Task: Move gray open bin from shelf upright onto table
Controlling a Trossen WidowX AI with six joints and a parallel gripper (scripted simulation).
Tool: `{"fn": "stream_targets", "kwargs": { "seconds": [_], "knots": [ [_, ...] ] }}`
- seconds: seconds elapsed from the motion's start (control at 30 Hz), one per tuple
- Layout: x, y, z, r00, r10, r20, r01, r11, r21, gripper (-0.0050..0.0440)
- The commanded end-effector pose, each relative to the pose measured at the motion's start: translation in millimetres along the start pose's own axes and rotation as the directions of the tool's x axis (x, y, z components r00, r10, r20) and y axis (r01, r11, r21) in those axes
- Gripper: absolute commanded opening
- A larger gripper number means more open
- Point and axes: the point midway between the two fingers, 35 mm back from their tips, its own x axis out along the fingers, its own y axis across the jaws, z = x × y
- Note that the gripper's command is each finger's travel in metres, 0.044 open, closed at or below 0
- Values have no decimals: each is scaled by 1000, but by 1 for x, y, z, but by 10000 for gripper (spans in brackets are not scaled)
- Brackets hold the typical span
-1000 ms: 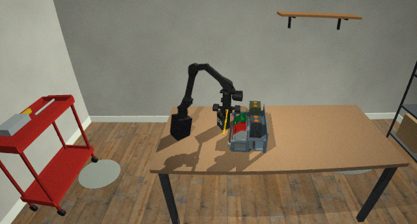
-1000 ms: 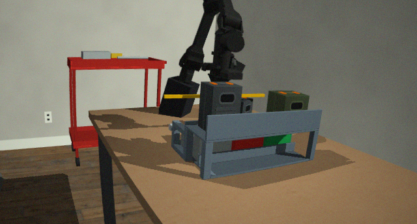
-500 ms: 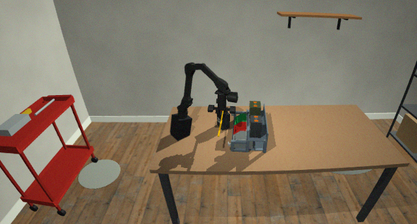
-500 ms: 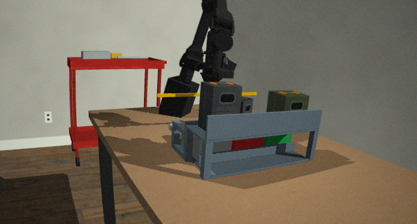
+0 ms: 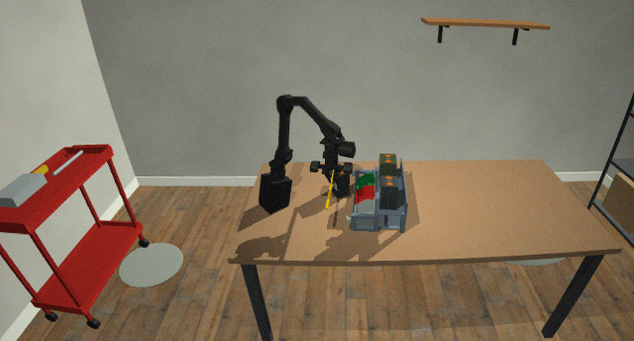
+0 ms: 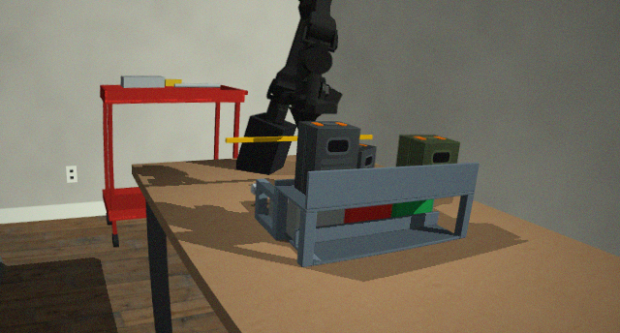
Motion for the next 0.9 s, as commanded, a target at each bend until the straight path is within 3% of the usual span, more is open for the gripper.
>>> {"fn": "stream_targets", "kwargs": {
  "seconds": [0.0,0.37,0.53,0.87],
  "knots": [
    [-9,15,-10,999,-40,-11,40,999,-6,0],
    [-9,15,-10,999,-40,-11,40,999,-6,0],
    [-10,64,-35,999,-37,-13,37,999,-6,0],
    [-10,64,-35,999,-37,-13,37,999,-6,0]
  ]
}}
